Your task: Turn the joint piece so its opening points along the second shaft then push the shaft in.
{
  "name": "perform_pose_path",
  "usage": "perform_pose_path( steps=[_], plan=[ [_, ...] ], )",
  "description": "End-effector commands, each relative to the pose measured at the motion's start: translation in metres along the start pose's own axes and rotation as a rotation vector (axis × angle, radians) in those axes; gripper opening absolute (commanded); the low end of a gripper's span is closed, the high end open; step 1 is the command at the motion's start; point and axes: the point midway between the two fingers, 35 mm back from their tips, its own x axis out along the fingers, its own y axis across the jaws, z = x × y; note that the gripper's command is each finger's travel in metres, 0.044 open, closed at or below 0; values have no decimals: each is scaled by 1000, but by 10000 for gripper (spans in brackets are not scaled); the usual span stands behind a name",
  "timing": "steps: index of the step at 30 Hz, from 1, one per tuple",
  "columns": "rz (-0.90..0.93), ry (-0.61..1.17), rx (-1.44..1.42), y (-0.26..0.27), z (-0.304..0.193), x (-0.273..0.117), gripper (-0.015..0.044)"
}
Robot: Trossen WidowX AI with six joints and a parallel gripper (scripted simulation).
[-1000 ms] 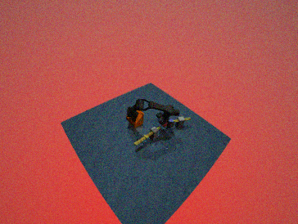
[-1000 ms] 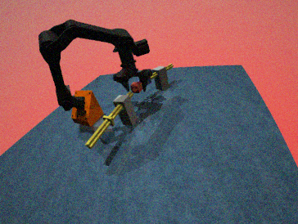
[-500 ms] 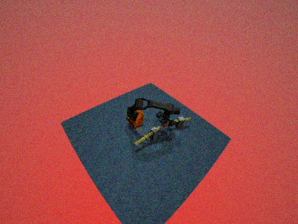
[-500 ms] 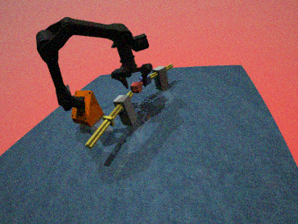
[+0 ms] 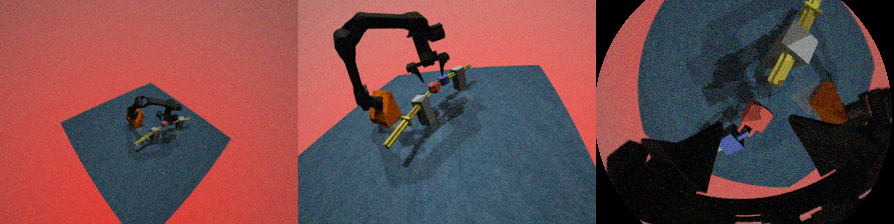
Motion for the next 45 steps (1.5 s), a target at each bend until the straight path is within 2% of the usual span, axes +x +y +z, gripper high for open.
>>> perform_pose_path(
  steps=[1,25,29,36,39,45],
  plan=[
    [3,7,-104,1,-1,-10,440],
    [-5,11,-911,-8,0,-78,440],
    [-5,11,-919,-9,1,-77,440],
    [-19,14,-989,-45,48,-48,440],
    [-21,14,-997,-50,52,-45,440],
    [-14,17,-856,-50,52,-43,440]
  ],
)
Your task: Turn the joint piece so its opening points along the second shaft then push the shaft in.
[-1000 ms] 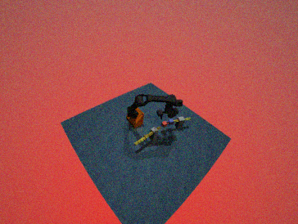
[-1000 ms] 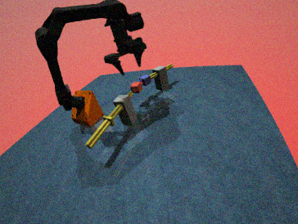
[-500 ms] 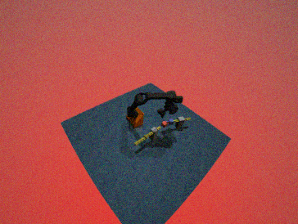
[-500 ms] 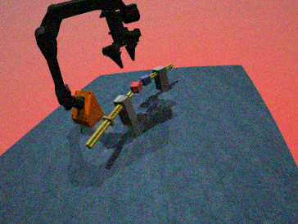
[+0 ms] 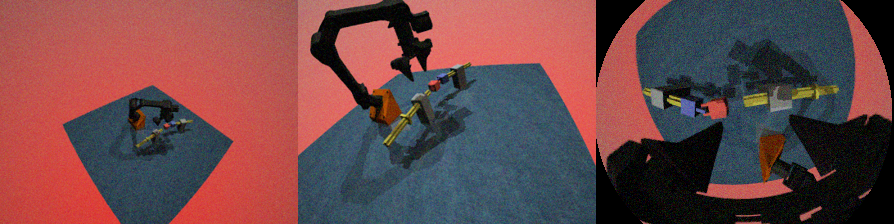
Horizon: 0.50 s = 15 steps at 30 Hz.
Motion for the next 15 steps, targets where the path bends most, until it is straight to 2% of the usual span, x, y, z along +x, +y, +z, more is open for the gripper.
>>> perform_pose_path(
  steps=[1,15],
  plan=[
    [2,-3,90,-1,0,2,440],
    [26,5,531,-3,0,8,440]
  ],
)
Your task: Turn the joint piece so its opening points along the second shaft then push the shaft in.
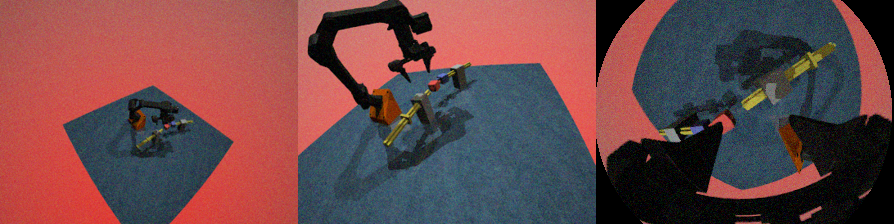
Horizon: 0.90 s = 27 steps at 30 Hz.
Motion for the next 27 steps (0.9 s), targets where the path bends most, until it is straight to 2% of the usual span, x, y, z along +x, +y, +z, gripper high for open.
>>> perform_pose_path(
  steps=[1,27],
  plan=[
    [4,6,102,-1,-1,2,440],
    [30,44,921,-4,1,13,440]
  ],
)
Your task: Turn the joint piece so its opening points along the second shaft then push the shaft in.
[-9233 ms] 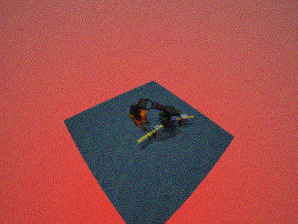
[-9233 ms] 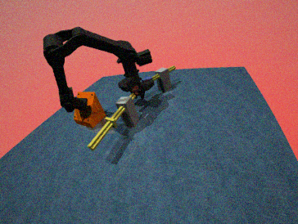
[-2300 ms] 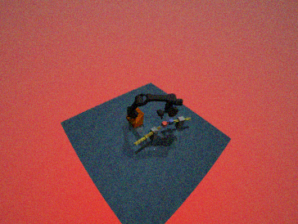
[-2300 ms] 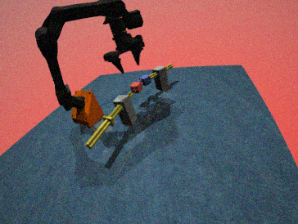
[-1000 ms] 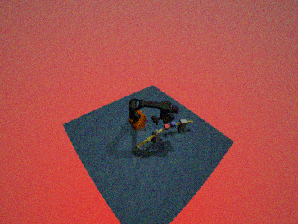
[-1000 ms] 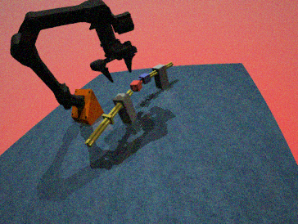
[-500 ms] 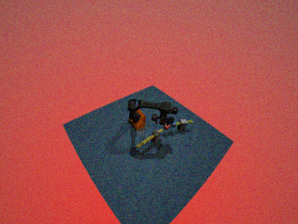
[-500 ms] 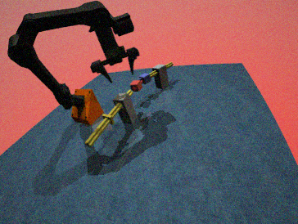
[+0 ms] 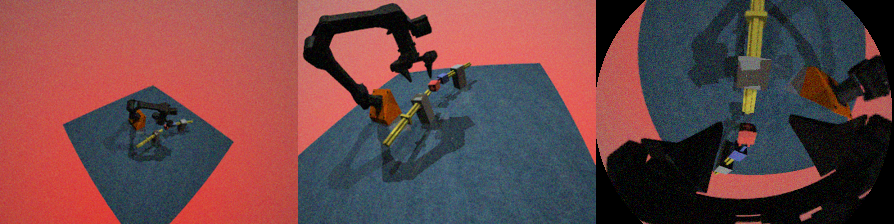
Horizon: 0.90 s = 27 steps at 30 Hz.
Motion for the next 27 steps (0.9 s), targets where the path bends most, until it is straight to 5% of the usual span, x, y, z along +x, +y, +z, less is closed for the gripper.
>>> perform_pose_path(
  steps=[1,11,27],
  plan=[
    [-3,9,104,-1,0,2,440],
    [-2,17,245,-1,1,7,440],
    [-1,14,246,-3,7,81,440]
  ],
)
